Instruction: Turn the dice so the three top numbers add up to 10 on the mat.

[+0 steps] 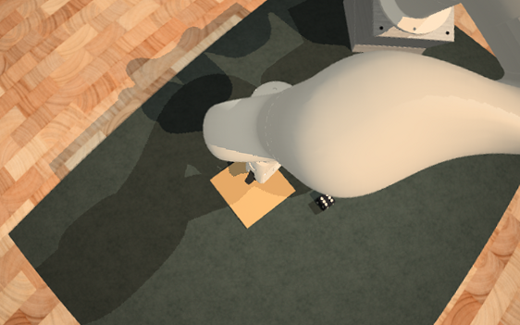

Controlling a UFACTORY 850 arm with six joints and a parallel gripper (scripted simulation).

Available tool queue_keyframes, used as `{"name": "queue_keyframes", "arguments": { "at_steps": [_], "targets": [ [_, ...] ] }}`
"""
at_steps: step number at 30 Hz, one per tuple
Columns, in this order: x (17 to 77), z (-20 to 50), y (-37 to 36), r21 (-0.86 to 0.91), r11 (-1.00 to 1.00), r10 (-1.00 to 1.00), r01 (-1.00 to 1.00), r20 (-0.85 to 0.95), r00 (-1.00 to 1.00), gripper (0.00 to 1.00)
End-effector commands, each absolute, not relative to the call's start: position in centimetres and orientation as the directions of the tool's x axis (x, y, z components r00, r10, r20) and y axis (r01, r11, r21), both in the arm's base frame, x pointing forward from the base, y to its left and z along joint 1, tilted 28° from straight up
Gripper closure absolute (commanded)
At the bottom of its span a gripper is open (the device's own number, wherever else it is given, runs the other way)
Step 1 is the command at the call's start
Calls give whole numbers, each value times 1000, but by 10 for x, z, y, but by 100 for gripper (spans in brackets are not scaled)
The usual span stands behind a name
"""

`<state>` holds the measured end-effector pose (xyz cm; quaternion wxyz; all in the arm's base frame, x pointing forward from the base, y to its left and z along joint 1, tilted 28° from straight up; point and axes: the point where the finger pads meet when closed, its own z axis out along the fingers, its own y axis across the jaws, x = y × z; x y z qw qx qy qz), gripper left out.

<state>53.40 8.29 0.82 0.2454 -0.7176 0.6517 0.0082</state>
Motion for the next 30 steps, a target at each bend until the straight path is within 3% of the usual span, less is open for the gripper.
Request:
{"name": "queue_keyframes", "arguments": {
  "at_steps": [1, 15, 30],
  "targets": [
    [534, 9, 83, -343, -30, -931, -939, -331, 150, 73],
    [534, 9, 83, -343, -30, -931, -939, -331, 150, 73],
    [534, 9, 83, -343, -30, -931, -939, -331, 150, 53]
  ]
}}
